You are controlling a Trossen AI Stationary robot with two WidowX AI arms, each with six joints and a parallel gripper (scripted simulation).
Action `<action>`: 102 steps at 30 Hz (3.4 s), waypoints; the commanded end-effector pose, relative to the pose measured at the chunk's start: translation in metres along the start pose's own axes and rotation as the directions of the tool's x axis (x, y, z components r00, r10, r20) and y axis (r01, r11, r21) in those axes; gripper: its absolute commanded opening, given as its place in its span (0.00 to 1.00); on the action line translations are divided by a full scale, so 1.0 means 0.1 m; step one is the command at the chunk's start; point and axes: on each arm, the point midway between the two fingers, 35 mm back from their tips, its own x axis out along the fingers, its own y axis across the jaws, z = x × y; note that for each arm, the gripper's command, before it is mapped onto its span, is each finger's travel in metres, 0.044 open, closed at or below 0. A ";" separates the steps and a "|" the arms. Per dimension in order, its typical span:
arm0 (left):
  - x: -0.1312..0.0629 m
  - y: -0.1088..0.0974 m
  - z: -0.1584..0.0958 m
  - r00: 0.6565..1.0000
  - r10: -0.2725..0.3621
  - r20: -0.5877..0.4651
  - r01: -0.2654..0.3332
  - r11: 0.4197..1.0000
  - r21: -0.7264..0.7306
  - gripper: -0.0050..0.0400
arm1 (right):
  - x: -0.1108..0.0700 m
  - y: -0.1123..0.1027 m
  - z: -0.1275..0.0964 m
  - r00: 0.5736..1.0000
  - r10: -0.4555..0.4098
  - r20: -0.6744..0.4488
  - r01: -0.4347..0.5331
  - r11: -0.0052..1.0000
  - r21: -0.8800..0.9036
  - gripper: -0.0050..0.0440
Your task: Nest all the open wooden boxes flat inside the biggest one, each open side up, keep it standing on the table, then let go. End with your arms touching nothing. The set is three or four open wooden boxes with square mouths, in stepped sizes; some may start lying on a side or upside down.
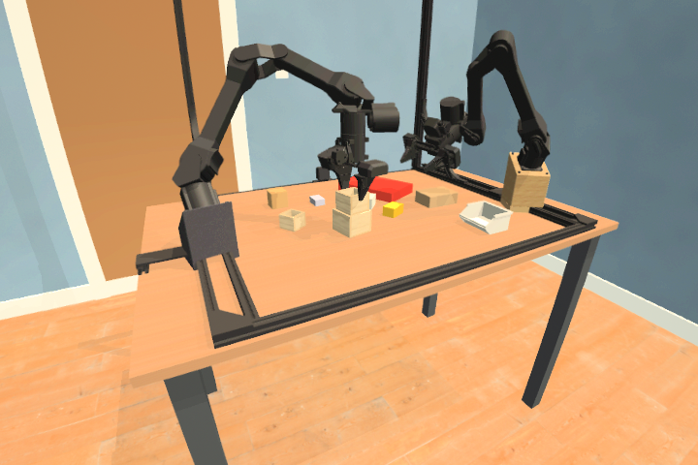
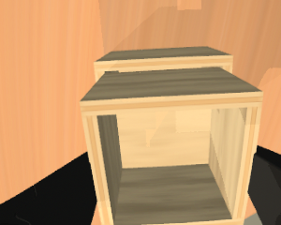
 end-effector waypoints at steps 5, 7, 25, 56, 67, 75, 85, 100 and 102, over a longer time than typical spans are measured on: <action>0.00 0.01 0.00 1.000 0.004 0.000 -0.004 1.000 -0.006 1.00 | 0.02 -0.02 0.02 1.000 -0.007 0.002 0.007 1.000 0.003 0.10; 0.00 0.01 0.00 1.000 0.004 0.000 -0.004 1.000 -0.006 1.00 | 0.02 -0.03 0.02 1.000 -0.007 0.002 0.007 1.000 0.003 0.10; 0.00 0.01 0.00 1.000 0.004 0.000 -0.004 1.000 -0.006 1.00 | 0.04 -0.02 0.02 1.000 -0.007 0.002 0.007 1.000 0.003 0.10; 0.00 0.01 0.00 1.000 0.004 0.000 -0.004 1.000 -0.006 1.00 | 0.10 -0.01 0.01 1.000 -0.007 0.002 0.007 1.000 0.003 0.10; 0.00 0.01 0.00 1.000 0.004 0.000 -0.004 1.000 -0.006 1.00 | 0.12 -0.01 0.01 1.000 -0.007 0.002 0.007 1.000 0.003 0.10; 0.00 0.01 0.00 1.000 0.004 0.000 -0.004 1.000 -0.006 1.00 | 0.13 -0.01 0.01 1.000 -0.007 0.002 0.007 1.000 0.003 0.10; 0.00 0.01 0.00 1.000 0.004 0.000 -0.004 1.000 -0.006 1.00 | 0.14 -0.01 0.01 1.000 -0.007 0.002 0.007 1.000 0.003 0.10; 0.00 0.01 0.00 1.000 0.004 0.000 -0.004 1.000 -0.006 1.00 | 0.17 -0.01 0.01 1.000 -0.007 0.002 0.007 1.000 0.003 0.10; 0.00 0.01 0.00 1.000 0.004 0.000 -0.004 1.000 -0.006 1.00 | 0.17 -0.01 0.01 1.000 -0.007 0.002 0.007 1.000 0.003 0.10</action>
